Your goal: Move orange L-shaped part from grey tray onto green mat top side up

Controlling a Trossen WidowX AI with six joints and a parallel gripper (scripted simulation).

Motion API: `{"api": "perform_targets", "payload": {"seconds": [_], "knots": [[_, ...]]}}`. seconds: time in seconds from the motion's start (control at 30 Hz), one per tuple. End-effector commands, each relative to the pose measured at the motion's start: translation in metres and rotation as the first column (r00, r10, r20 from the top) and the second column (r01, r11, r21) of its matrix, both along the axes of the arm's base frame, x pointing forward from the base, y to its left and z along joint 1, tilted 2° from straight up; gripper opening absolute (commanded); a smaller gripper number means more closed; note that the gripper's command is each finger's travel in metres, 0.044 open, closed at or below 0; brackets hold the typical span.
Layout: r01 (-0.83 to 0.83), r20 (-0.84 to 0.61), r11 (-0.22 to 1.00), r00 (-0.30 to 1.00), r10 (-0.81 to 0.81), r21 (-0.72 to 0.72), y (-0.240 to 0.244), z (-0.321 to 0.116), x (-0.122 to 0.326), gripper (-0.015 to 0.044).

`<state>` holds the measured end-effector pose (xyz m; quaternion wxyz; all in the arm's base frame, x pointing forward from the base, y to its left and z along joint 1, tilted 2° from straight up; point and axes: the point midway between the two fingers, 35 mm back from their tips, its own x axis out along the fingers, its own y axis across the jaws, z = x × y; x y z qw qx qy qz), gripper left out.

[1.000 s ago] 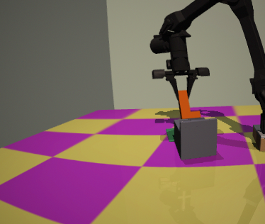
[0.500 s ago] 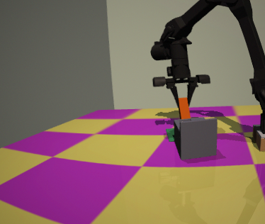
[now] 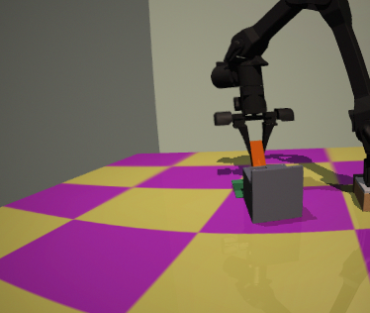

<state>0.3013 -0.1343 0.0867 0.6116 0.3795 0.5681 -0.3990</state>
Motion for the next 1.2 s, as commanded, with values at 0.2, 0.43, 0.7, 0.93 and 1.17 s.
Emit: {"api": "perform_targets", "payload": {"seconds": [0.2,0.43,0.7,0.93,1.17], "knots": [[0.0,0.0,1.0,1.0,0.0,0.0,0.0,0.0,0.0,0.0105],[0.0,0.0,1.0,1.0,0.0,0.0,0.0,0.006,0.001,0.0289],[-0.007,0.003,1.0,1.0,0.007,0.003,0.005,0.086,-0.002,0.04],[-0.008,0.015,1.0,1.0,0.008,-0.007,0.003,0.084,-0.001,0.04],[-0.008,0.015,1.0,1.0,0.008,-0.007,0.003,0.084,-0.001,0.04]]}}
